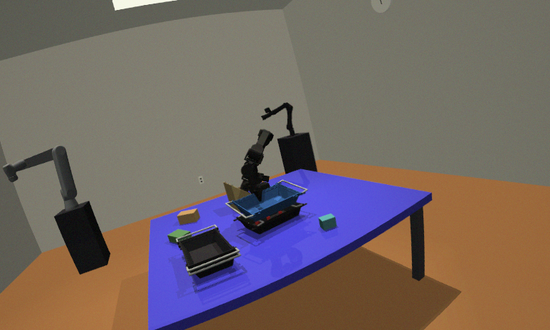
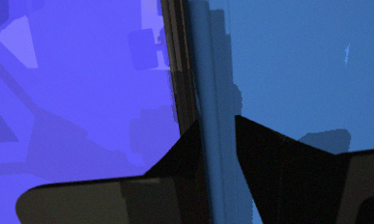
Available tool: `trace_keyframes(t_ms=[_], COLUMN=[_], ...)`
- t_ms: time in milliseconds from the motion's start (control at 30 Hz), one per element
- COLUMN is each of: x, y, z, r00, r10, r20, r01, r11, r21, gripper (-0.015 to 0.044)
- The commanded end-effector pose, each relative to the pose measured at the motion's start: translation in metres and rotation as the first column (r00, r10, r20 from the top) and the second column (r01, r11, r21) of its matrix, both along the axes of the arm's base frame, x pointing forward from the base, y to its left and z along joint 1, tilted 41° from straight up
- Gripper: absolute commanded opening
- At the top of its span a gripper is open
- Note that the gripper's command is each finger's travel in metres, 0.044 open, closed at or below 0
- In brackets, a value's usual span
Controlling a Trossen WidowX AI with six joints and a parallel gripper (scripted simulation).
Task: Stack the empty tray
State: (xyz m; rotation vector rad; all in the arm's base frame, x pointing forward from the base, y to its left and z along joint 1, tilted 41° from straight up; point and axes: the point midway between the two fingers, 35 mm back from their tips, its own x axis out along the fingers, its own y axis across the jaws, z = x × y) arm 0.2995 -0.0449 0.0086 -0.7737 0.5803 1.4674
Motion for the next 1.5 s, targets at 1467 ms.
trace_keyframes(t_ms=[1467], x=[-0.008], y=[0.011], z=[-0.01], r00=[1.0], r10=[0.011], r20=[-0.029], r01=[-0.011], r11=[1.0], r21=[0.0], gripper=[0.0])
